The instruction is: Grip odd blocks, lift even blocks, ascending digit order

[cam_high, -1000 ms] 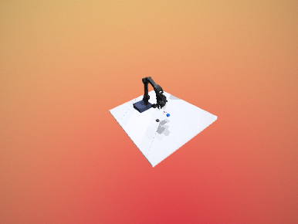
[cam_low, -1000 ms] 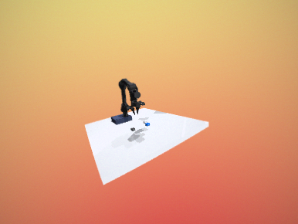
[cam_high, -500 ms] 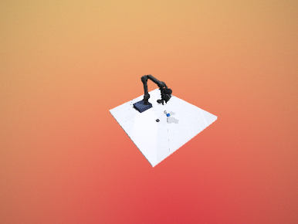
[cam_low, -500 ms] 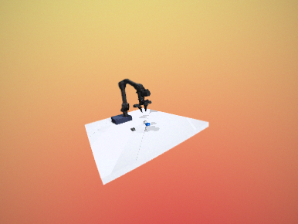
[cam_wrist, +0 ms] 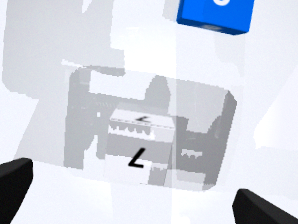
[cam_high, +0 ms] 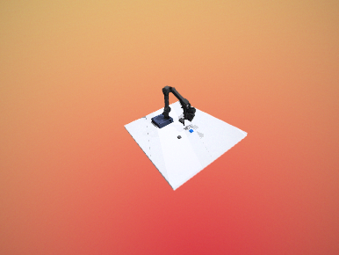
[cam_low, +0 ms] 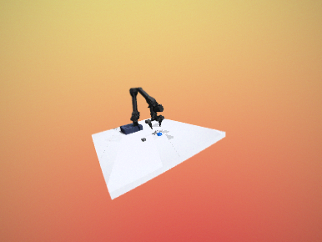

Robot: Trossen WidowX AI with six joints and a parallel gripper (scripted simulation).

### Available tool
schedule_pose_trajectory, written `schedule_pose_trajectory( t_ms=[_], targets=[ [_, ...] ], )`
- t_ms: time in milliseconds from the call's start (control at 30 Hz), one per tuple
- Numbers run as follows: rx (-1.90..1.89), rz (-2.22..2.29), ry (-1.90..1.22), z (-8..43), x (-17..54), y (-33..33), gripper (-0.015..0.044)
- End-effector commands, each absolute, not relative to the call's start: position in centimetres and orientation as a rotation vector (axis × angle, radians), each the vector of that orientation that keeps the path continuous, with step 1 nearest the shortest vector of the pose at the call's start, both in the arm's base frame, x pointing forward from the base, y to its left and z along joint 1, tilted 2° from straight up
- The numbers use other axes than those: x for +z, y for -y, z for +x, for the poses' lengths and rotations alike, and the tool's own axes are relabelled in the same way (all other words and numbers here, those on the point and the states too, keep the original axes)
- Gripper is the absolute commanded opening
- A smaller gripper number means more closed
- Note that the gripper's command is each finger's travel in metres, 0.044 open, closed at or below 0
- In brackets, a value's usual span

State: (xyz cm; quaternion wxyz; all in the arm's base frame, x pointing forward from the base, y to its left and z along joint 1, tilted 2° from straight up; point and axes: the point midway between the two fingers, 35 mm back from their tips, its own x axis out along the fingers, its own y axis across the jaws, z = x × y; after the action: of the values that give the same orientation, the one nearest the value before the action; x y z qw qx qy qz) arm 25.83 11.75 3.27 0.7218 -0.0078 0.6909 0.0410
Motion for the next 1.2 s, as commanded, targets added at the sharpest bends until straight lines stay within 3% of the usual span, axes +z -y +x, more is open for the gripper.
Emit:
schedule_pose_trajectory(
  t_ms=[0, 533, 900, 1167],
  targets=[
    [0.081, -0.022, -1.544, 25.5, 2.1, -11.6, 0.0400],
    [0.081, -0.022, -1.544, 25.5, -0.1, -11.7, 0.0400],
    [0.081, -0.022, -1.544, 25.5, -0.1, -11.7, 0.0120],
    [0.081, -0.022, -1.544, 25.5, -0.1, -11.7, 0.0120]
  ],
)
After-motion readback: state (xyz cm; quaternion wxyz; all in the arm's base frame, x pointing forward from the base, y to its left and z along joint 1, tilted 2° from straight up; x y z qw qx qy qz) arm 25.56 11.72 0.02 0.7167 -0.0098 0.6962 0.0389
